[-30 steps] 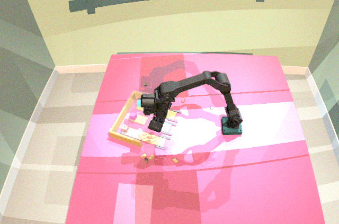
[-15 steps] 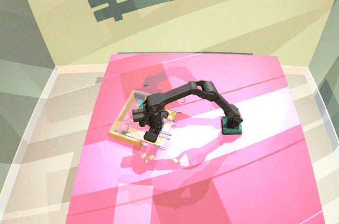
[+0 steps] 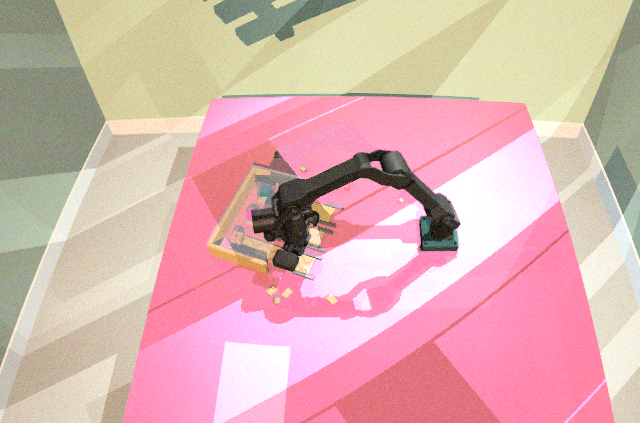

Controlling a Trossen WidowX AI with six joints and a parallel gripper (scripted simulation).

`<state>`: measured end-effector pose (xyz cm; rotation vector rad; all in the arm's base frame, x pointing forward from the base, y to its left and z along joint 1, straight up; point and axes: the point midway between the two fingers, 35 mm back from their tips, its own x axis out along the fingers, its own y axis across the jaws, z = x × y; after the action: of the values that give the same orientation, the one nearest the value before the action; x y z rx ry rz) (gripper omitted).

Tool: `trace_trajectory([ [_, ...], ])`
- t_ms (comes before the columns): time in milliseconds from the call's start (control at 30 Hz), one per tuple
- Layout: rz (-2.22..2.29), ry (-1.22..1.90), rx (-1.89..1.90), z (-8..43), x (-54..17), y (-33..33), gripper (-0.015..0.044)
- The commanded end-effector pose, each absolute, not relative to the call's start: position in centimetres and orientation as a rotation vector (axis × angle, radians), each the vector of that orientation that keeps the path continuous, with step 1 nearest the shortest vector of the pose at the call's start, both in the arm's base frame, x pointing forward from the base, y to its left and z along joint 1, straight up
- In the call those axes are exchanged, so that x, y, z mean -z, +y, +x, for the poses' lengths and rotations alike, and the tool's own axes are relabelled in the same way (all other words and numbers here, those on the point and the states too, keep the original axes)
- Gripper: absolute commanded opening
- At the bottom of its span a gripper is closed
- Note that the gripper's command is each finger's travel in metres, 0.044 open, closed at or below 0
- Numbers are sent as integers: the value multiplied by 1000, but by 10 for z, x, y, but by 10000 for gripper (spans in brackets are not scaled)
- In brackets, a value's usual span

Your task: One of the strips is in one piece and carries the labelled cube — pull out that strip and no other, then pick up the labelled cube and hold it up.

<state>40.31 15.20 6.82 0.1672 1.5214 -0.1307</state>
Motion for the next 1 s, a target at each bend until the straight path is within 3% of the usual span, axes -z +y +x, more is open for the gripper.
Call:
trace_trajectory([
  [0,168,1535,136,401,-58,152,0],
  [967,168,1535,136,398,-24,153,0],
])
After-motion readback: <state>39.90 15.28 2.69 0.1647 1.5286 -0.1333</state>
